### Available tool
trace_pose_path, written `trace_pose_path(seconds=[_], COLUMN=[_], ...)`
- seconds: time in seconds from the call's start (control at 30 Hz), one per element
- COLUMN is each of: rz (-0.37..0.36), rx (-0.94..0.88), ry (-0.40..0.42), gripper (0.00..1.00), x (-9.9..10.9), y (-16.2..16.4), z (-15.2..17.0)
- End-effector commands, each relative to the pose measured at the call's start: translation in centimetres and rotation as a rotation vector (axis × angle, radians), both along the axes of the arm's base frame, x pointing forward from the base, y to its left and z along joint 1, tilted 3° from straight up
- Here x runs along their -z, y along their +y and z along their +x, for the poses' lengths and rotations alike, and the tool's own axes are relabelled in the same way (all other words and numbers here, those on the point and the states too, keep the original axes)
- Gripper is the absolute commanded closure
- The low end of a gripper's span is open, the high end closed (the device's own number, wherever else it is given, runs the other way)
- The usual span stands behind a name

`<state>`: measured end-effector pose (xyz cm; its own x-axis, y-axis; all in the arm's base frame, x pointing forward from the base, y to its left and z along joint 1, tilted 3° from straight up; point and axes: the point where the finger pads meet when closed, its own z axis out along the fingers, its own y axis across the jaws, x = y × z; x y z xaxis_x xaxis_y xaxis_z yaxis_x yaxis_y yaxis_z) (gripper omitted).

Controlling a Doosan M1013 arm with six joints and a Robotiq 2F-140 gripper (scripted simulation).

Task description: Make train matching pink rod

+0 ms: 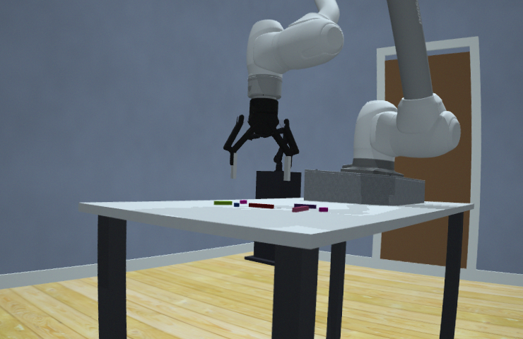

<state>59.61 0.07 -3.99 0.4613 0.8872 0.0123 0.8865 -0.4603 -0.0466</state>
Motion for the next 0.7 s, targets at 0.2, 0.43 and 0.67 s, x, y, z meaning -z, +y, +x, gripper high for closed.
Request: trace_pose_path(seconds=[0.2, 0.43, 0.67], rz=[0.027, 0.037, 0.045], rx=[-0.395, -0.683, -0.932], ry=[-0.017, -0.028, -0.038], gripper=[0.0, 0.0, 0.0], x=[-0.1, -0.2, -0.3], y=[2.0, 3.4, 4.6], z=[-0.6, -1.1, -1.6])
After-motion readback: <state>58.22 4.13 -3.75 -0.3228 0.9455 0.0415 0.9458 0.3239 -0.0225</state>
